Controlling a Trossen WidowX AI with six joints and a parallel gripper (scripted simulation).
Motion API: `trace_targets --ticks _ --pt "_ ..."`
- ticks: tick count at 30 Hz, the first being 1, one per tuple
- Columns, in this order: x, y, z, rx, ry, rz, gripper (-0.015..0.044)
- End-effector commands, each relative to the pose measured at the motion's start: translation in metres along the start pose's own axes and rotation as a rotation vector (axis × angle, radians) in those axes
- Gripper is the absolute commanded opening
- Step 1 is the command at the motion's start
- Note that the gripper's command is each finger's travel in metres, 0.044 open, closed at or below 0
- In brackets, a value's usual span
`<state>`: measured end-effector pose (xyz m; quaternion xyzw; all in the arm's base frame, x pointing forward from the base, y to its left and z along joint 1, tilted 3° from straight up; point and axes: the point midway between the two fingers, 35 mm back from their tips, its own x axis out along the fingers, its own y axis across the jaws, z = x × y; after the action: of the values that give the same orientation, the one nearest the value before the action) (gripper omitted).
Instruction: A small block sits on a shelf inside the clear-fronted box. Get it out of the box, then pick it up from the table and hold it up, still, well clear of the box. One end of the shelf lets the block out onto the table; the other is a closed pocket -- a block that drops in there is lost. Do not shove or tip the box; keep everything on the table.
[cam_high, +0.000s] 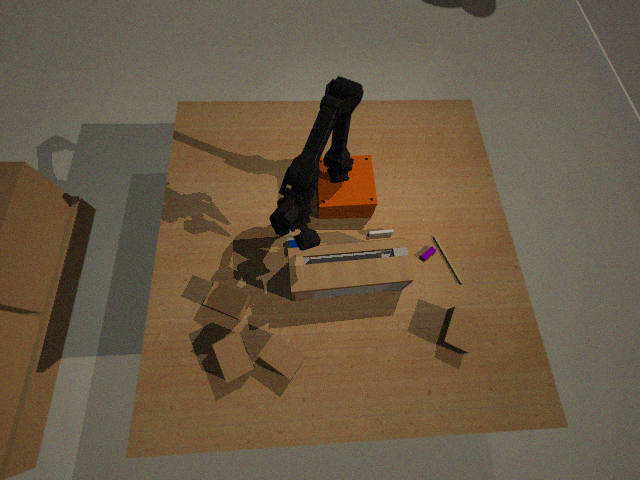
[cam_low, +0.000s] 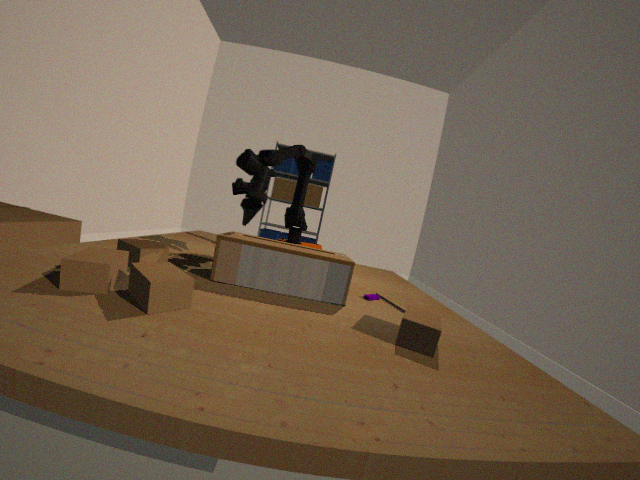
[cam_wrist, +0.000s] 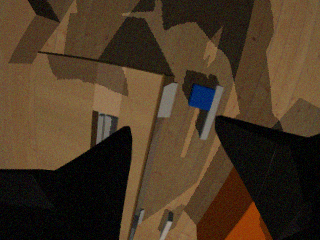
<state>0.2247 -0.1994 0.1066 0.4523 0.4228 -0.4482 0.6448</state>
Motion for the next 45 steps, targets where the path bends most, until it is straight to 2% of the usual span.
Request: trace_targets --ticks 1,18,39,45 --pt "-0.001 -0.016 0.001 0.952 0.079 0.074 0.0285" --pt "-0.007 -0.025 0.008 1.883 0.194 0.099 0.0285" --pt "-0.004 -0.025 0.008 1.895 0.196 0.099 0.0285" --pt "0.076 -0.042 -0.005 1.895 0.196 0.099 0.0285"
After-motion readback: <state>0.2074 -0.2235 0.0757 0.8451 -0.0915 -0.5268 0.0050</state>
